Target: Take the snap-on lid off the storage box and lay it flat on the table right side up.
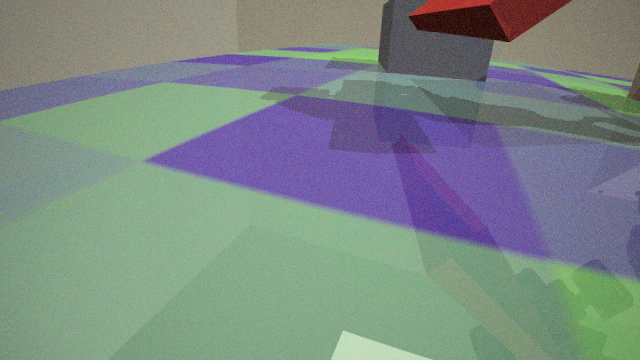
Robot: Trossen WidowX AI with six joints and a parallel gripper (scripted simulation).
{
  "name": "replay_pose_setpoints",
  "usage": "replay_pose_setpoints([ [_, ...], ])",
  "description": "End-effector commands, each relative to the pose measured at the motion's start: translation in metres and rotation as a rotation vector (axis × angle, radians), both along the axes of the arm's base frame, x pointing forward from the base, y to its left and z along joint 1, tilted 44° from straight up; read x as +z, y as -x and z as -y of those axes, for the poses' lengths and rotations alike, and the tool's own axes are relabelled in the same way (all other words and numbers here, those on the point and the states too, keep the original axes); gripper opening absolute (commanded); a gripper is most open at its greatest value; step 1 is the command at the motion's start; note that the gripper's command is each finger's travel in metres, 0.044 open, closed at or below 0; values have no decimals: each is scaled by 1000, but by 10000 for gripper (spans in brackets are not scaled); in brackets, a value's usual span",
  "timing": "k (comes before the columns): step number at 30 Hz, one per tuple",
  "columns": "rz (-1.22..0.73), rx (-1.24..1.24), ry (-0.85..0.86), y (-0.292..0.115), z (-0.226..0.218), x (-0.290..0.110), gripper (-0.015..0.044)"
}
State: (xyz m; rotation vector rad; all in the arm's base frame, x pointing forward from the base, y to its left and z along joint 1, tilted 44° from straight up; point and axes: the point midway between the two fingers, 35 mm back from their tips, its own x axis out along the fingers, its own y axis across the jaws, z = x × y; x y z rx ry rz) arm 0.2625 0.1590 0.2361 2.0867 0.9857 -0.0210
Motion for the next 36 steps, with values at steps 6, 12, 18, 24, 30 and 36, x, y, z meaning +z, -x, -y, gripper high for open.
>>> replay_pose_setpoints([
  [6,2,-10,-3,-1,-4,-5,0],
  [12,2,-10,-3,0,-7,-8,0],
  [18,2,-10,-4,0,-11,-12,0],
  [24,2,-10,-4,0,-14,-15,0],
  [30,2,-10,-4,0,-17,-19,0],
  [36,2,-10,-5,0,-21,-22,0],
])
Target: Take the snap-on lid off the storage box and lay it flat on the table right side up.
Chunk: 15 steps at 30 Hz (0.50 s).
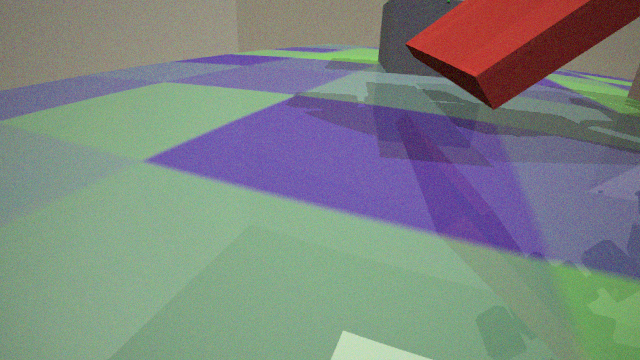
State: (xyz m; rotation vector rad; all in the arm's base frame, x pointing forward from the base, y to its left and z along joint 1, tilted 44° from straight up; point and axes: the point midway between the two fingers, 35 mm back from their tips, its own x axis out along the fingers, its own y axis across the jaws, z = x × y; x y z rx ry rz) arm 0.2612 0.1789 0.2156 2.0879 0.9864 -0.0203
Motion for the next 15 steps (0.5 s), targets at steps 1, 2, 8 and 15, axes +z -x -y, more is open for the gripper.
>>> replay_pose_setpoints([
  [1,2,-10,-3,-1,-1,-2,0],
  [2,2,-10,-3,-1,-2,-3,0],
  [8,2,-10,-4,-1,-5,-6,0],
  [15,2,-10,-4,0,-9,-10,0],
])
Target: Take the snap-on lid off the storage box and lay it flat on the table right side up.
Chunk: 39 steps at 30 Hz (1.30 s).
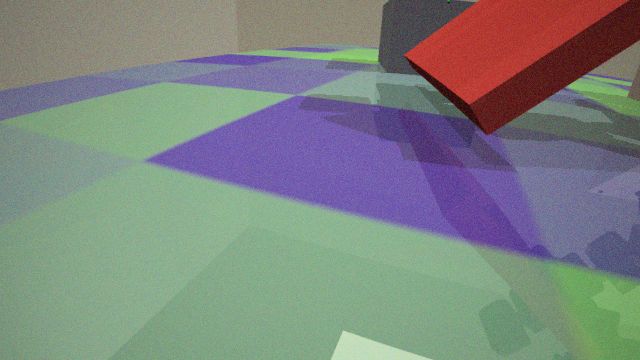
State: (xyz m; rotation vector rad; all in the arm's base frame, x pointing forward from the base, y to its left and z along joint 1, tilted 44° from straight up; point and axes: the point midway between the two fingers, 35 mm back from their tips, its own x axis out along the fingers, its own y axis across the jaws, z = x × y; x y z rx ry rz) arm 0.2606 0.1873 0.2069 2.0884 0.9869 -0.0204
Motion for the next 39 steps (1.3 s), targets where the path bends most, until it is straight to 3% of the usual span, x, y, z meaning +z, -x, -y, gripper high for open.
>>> replay_pose_setpoints([
  [1,2,-10,-3,-1,-1,-2,0],
  [39,2,-10,-5,1,-22,-24,0],
])
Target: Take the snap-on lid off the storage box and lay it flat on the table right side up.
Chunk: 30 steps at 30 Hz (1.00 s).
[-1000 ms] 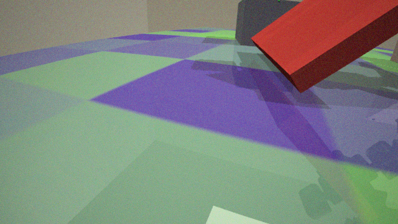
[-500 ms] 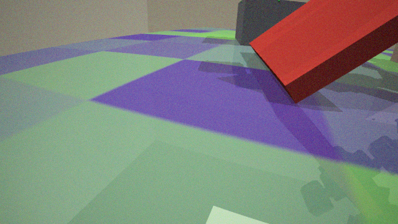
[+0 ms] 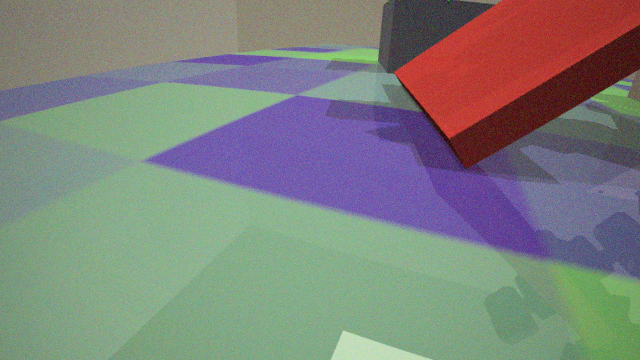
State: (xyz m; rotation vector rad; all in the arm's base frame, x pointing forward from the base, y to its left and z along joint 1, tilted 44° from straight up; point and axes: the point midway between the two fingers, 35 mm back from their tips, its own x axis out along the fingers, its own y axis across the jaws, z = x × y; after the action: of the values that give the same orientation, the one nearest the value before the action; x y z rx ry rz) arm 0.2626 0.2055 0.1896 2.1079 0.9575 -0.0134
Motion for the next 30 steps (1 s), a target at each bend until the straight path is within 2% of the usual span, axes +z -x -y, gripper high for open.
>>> replay_pose_setpoints([
  [1,-11,13,6,3,-5,-7,0],
  [30,-12,13,5,4,-21,-24,0],
])
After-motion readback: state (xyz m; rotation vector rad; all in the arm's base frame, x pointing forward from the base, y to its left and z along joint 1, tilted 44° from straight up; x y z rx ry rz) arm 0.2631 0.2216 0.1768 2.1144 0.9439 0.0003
